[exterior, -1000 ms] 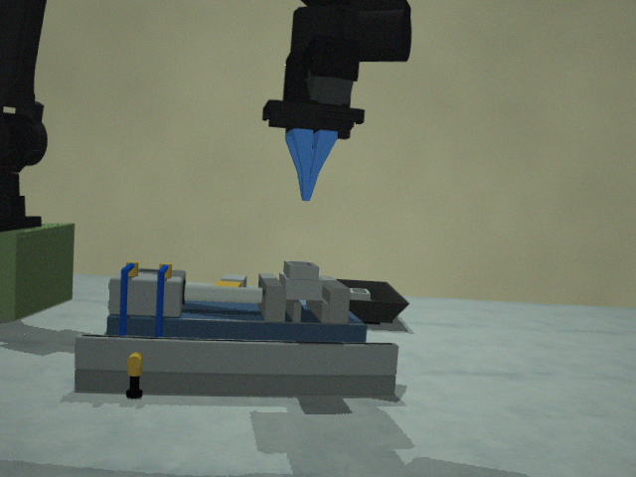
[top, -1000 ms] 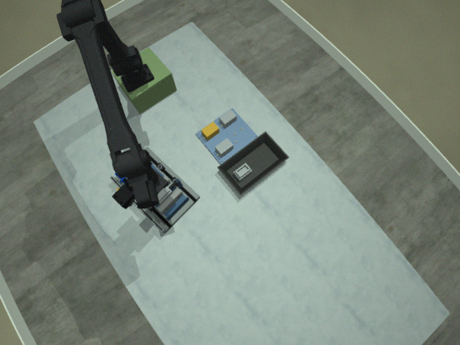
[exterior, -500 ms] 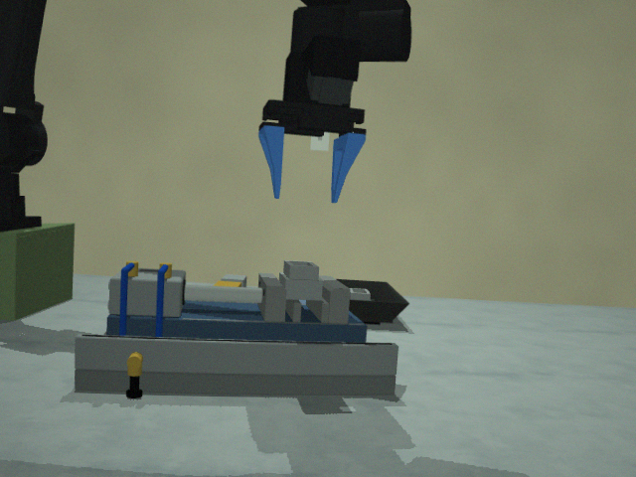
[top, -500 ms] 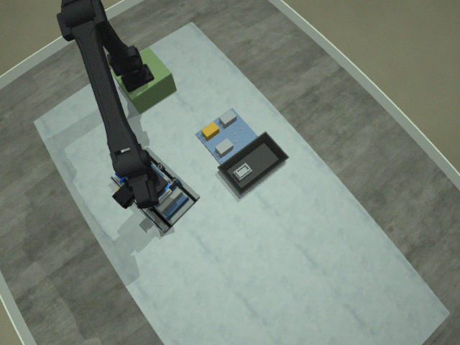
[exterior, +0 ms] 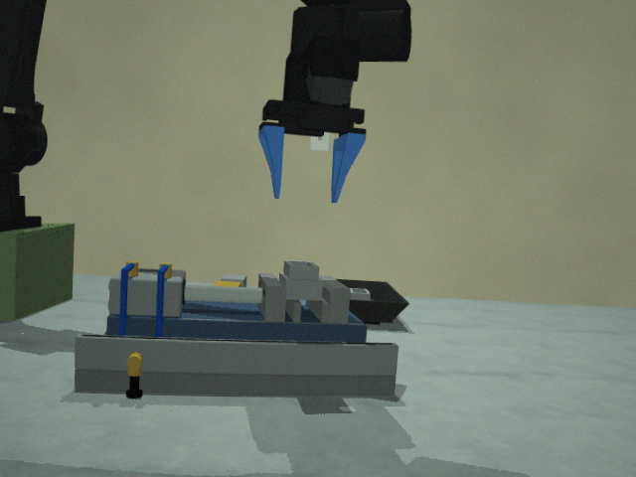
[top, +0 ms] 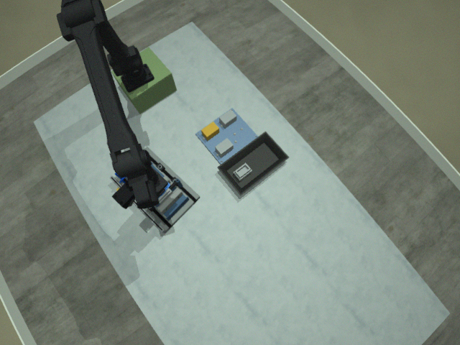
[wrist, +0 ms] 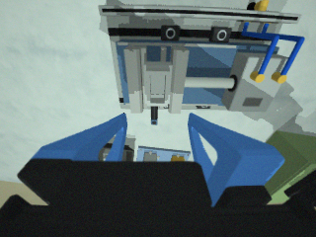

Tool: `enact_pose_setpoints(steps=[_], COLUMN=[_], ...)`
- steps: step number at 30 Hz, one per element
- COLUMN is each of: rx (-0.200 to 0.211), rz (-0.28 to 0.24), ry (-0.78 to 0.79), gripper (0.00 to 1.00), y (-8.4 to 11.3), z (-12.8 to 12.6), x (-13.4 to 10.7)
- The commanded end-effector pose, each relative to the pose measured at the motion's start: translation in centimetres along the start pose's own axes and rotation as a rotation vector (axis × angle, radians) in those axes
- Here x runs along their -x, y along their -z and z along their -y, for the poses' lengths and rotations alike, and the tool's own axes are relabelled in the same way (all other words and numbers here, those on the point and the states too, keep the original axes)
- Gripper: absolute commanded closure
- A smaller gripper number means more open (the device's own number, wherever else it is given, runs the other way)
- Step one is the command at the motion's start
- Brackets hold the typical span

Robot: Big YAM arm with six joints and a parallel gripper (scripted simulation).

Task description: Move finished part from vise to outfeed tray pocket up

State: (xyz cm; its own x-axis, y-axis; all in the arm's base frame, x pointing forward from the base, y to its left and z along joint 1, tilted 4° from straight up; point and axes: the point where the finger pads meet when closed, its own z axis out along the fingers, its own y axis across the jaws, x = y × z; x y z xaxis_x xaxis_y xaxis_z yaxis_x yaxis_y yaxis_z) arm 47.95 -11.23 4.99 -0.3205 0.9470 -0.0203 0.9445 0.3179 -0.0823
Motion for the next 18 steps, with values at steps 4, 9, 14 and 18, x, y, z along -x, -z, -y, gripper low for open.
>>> enact_pose_setpoints(steps=[4, 9, 14, 18], rx=[0.057, 0.057, 0.055, 0.042], rz=[0.032, 0.032, 0.031, 0.023], ry=[-0.027, -0.027, -0.029, -0.032], gripper=[0.36, 0.36, 0.36, 0.36], y=[2.11, 2.11, 1.88, 1.23], z=[-1.01, -1.01, -0.91, -0.49], x=[1.52, 1.52, 1.46, 1.17])
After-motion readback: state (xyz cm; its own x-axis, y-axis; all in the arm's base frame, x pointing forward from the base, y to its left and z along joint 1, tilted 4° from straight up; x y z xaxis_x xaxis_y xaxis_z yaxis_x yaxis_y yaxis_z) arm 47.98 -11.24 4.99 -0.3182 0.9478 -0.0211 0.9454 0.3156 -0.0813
